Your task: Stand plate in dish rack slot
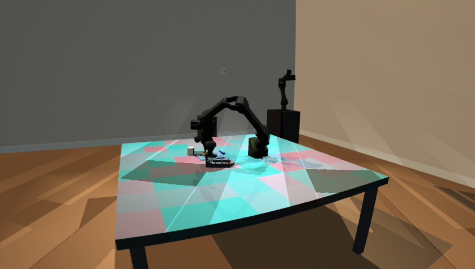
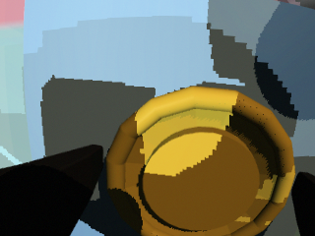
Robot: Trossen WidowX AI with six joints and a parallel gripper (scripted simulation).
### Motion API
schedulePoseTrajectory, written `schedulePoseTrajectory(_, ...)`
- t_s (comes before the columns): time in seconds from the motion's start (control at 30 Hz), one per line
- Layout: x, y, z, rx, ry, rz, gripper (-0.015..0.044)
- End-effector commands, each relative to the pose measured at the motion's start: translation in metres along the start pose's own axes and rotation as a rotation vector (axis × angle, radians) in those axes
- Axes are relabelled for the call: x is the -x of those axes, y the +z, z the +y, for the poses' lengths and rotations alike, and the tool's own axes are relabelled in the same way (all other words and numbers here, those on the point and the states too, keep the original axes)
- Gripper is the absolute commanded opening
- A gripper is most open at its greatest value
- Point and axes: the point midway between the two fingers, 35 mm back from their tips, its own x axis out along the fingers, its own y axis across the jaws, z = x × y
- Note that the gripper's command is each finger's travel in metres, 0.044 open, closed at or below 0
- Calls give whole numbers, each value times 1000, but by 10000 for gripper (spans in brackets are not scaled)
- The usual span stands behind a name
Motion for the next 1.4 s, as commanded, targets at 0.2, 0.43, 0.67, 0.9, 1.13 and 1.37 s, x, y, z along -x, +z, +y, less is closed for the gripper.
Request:
schedulePoseTrajectory(0.2,-2,0,1,-5,6,-2,366)
schedulePoseTrajectory(0.43,-2,0,1,-5,6,-2,320)
schedulePoseTrajectory(0.67,11,4,-2,-9,-4,-9,175)
schedulePoseTrajectory(0.9,48,11,-9,-18,-24,-21,0)
schedulePoseTrajectory(1.13,75,15,-11,-16,-21,-16,0)
schedulePoseTrajectory(1.37,101,18,-12,-15,-18,-14,0)
